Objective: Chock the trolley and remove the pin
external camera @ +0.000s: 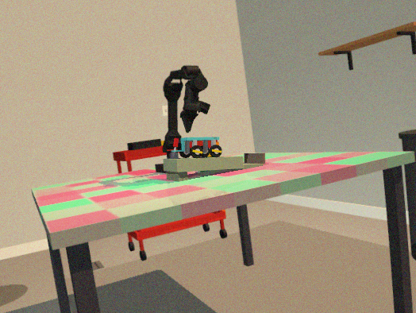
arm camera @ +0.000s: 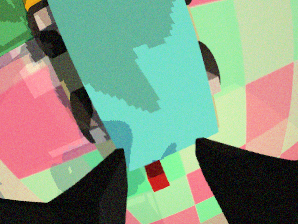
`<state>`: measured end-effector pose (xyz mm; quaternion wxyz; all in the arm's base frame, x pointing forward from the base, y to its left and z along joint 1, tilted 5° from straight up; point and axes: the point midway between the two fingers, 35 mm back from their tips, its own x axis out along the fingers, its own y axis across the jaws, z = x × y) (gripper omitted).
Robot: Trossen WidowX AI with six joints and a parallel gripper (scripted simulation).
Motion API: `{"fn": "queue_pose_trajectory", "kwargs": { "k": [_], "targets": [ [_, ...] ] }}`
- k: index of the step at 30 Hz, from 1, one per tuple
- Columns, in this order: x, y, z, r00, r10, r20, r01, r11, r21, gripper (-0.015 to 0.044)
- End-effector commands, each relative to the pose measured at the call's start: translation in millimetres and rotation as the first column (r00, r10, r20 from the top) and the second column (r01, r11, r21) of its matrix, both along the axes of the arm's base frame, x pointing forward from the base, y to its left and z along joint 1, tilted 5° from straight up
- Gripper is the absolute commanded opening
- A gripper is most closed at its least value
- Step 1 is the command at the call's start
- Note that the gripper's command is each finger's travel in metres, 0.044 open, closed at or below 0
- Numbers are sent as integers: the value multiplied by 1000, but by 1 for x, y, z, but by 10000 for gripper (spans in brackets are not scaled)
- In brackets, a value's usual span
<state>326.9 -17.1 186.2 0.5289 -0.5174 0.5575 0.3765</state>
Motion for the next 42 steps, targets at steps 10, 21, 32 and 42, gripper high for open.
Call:
{"fn": "queue_pose_trajectory", "kwargs": {
  "k": [10,21,32,42],
  "targets": [
    [-5,-42,5,959,261,-108,-267,963,-48,190],
    [-4,-43,-3,959,261,-108,-267,963,-48,190],
    [-3,-47,-19,959,261,-108,-267,963,-48,190],
    [-3,-49,-27,959,261,-108,-267,963,-48,190]
  ]
}}
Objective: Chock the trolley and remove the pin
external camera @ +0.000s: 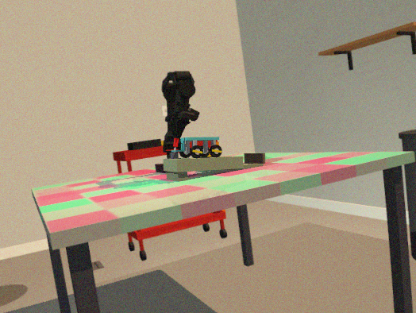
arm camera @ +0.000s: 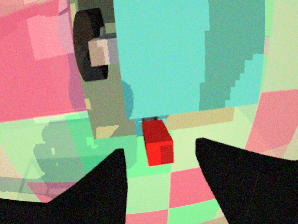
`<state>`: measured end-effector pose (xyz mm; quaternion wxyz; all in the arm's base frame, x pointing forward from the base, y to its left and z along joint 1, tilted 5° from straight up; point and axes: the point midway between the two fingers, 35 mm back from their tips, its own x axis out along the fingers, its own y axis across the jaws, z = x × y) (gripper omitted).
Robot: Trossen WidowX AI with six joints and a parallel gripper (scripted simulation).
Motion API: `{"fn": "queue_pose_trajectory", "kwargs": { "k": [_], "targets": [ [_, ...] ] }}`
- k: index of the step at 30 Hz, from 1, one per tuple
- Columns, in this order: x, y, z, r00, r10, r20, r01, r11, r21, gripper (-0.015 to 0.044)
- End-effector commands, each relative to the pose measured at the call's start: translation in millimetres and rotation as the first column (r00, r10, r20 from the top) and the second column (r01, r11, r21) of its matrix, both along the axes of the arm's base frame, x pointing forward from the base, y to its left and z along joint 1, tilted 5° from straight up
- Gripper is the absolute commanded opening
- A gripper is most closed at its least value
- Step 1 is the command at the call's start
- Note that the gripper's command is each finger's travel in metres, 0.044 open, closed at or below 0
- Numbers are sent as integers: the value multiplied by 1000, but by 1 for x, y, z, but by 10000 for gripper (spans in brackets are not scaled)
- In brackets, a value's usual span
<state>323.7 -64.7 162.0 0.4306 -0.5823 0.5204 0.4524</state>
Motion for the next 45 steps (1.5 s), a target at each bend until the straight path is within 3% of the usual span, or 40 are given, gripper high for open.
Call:
{"fn": "queue_pose_trajectory", "kwargs": {
  "k": [1,26,31,40,45],
  "targets": [
    [0,-2,-5,1000,2,0,-2,1000,-4,190],
    [2,-10,-38,1000,2,0,-2,1000,-5,190],
    [2,-8,-36,1000,1,-1,-1,1000,-2,59],
    [2,-8,-35,1000,1,-1,-1,1000,-2,0],
    [2,-8,-32,1000,1,0,-1,1000,-3,0]
  ]
}}
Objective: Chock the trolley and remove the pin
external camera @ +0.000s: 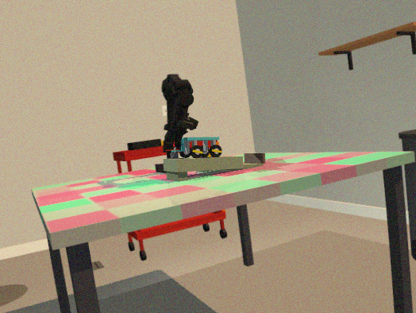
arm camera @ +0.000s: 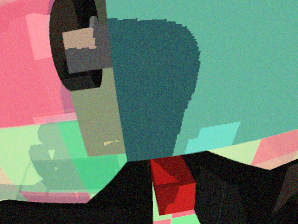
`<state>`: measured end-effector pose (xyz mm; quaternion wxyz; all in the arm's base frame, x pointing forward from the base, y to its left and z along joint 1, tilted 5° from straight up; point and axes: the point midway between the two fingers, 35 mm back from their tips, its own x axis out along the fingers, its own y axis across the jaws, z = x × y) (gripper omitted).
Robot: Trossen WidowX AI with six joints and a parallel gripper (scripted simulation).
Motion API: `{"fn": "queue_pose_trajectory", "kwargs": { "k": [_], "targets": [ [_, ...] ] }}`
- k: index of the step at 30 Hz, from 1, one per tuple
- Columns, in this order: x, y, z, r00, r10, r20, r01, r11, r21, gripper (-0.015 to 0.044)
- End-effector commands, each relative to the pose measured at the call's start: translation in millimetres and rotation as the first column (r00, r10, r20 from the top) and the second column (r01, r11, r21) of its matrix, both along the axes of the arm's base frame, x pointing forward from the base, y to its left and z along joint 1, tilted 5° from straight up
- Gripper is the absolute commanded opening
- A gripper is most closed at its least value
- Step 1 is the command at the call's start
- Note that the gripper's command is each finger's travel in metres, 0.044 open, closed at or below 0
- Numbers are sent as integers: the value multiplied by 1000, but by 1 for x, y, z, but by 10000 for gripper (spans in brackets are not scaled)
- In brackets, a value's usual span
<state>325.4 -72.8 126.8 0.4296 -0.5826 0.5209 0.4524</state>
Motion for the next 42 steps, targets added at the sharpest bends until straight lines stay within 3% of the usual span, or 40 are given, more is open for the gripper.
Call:
{"fn": "queue_pose_trajectory", "kwargs": {
  "k": [1,42],
  "targets": [
    [0,0,4,1000,1,1,-1,1000,-2,0],
    [-3,4,30,1000,1,1,-1,1000,-3,0]
  ]
}}
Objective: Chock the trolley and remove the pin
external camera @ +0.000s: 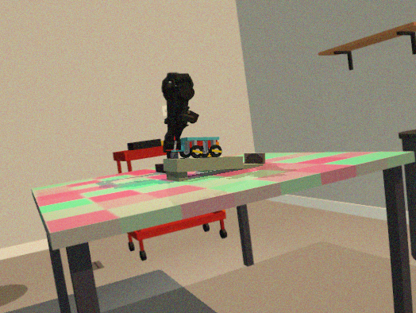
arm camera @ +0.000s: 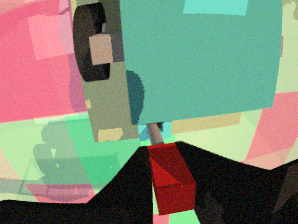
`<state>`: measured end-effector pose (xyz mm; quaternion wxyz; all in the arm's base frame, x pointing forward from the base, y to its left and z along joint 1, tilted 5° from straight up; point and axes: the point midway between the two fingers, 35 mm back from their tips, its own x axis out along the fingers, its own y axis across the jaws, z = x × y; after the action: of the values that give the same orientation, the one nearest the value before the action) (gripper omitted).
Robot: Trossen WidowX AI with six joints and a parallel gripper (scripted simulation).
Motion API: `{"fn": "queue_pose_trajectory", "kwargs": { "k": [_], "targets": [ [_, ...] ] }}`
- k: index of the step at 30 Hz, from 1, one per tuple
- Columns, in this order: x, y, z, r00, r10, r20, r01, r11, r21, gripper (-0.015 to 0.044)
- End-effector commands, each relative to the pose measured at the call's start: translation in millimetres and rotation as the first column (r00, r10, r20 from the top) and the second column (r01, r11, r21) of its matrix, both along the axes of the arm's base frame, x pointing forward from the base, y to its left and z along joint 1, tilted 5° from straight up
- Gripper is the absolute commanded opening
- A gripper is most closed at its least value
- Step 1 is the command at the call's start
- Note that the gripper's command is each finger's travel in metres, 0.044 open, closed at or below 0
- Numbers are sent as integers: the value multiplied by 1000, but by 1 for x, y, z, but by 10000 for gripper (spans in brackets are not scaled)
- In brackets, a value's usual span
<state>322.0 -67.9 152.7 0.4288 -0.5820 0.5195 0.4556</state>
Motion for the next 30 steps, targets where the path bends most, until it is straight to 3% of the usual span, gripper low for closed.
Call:
{"fn": "queue_pose_trajectory", "kwargs": {
  "k": [1,30],
  "targets": [
    [0,-1,5,1000,-3,5,3,1000,-7,0],
    [2,-15,17,1000,-3,5,3,1000,-8,0]
  ]
}}
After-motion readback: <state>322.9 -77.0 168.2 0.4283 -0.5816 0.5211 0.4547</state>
